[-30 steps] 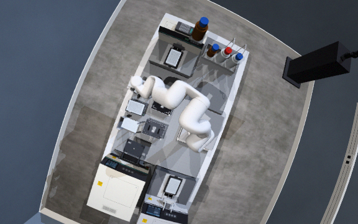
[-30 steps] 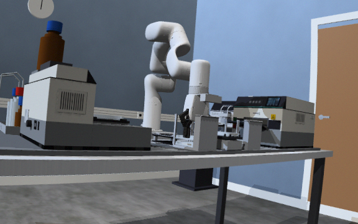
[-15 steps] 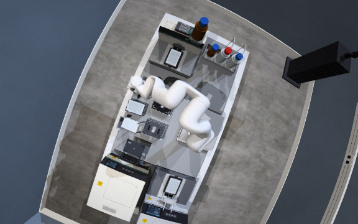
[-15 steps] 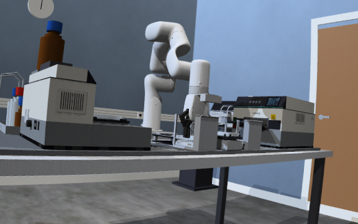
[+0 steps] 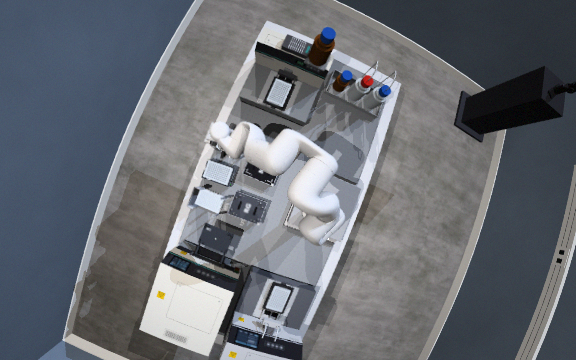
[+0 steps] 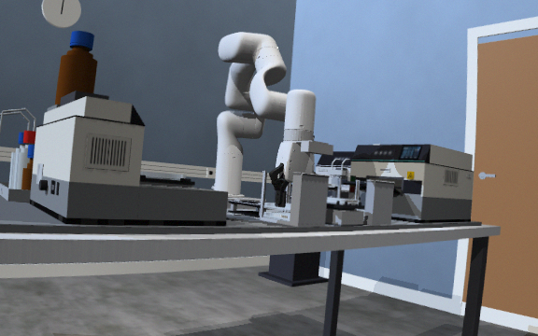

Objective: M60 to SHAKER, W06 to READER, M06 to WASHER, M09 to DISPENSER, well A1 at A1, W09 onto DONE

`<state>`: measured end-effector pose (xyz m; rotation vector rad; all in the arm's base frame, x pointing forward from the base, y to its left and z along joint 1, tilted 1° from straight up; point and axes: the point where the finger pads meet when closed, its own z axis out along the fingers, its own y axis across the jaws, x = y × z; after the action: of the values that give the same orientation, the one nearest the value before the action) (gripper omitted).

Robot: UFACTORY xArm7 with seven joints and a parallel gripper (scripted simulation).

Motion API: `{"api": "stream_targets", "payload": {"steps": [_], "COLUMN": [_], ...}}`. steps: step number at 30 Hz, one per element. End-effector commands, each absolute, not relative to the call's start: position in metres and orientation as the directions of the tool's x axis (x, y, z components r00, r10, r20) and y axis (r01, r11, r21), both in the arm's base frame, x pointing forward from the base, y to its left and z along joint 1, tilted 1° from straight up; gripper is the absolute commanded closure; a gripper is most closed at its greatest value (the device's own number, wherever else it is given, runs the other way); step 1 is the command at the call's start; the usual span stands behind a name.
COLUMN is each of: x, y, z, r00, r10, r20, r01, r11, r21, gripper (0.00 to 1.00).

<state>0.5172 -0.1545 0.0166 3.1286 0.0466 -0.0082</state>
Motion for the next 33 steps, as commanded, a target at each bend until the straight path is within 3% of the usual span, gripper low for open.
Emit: {"api": "stream_targets", "payload": {"steps": [1,33], "x": [0.5187,0.5187], "y": [-0.1549,-0.1551], "z": [0.0172,0.0078], "r00": [1.0,1.0], "r10": [0.03,0.03], "r20": [-0.001,-0.001], "r01": [0.03,0.03], "r11": [-0.999,-0.999], "r21": [0.014,0.014], "gripper": [1.0,1.0]}}
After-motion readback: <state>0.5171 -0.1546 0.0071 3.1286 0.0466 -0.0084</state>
